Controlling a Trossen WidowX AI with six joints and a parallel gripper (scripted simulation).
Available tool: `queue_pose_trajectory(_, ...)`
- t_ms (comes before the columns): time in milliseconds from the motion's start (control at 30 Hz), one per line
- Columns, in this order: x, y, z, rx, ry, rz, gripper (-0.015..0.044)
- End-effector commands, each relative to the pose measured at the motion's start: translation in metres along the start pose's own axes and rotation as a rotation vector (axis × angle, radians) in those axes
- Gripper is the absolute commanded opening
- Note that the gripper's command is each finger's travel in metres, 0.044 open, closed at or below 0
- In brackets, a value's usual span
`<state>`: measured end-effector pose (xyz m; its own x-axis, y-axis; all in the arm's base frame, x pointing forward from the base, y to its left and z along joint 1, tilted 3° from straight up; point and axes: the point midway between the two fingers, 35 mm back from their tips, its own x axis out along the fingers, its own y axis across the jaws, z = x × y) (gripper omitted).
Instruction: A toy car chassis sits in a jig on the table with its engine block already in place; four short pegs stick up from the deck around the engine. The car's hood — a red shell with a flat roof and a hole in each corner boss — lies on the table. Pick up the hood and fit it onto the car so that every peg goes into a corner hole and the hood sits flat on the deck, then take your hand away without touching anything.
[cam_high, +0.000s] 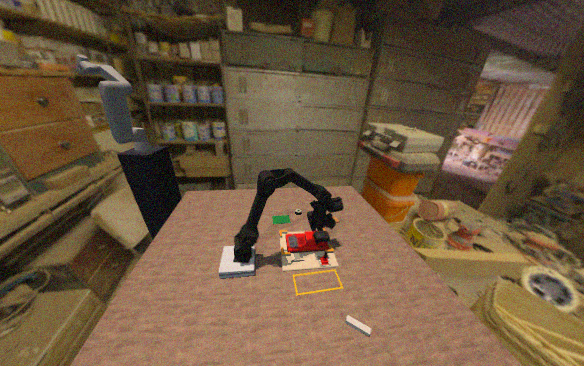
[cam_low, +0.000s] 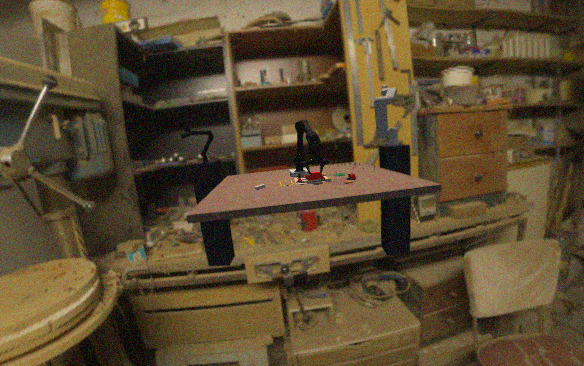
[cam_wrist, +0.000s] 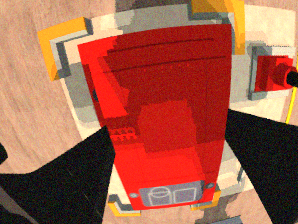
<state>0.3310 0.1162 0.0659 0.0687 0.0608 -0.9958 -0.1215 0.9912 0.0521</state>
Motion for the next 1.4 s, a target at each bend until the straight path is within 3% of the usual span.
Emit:
queue_pose_trajectory(0, 0.000, 0.000, 0.000, 0.000, 0.000, 0.000, 0.0053)
queue_pose_trajectory(500, 0.000, 0.000, 0.000, 0.000, 0.000, 0.000, 0.0440)
queue_pose_trajectory(633, -0.009, 0.000, 0.001, 0.000, 0.000, -0.002, 0.0440)
queue_pose_trajectory(900, -0.070, 0.002, 0.001, 0.000, 0.002, -0.013, 0.0440)
queue_pose_trajectory(1367, -0.072, 0.002, 0.000, 0.000, 0.002, -0.014, 0.0440)
